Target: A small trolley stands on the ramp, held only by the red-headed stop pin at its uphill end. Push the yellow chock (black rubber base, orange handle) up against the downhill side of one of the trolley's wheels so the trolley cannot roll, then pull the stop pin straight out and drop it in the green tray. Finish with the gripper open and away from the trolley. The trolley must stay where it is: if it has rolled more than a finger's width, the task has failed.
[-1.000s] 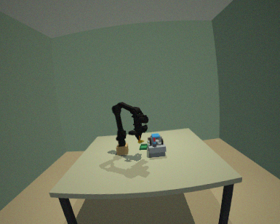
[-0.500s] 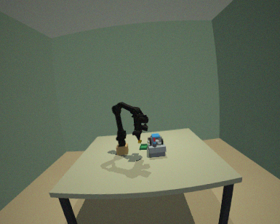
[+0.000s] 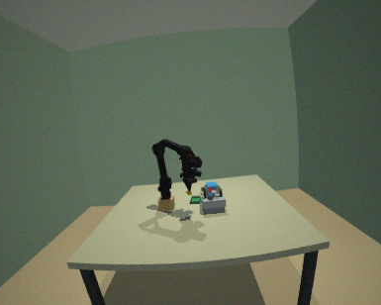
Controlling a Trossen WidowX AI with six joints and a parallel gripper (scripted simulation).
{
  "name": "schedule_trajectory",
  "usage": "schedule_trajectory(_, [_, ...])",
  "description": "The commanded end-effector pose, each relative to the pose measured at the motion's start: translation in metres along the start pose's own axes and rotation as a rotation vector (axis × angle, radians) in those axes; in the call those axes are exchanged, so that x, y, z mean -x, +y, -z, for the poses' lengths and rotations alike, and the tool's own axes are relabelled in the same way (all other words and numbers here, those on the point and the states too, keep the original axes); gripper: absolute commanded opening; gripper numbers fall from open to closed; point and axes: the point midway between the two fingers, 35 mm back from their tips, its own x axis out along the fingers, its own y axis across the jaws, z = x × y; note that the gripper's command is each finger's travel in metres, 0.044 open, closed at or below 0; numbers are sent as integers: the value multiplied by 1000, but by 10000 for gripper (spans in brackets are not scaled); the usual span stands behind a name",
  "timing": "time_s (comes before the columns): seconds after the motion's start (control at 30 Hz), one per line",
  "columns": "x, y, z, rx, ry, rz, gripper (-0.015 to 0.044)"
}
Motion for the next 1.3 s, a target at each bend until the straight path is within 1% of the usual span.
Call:
schedule_trajectory(0.0, [0,0,1,152,4,0,0])
schedule_trajectory(1.03, [0,0,1,1225,5,1,0])
schedule_trajectory(1.1, [0,0,1,1271,5,1,0])
schedule_trajectory(1.27, [0,0,1,1277,5,1,0])
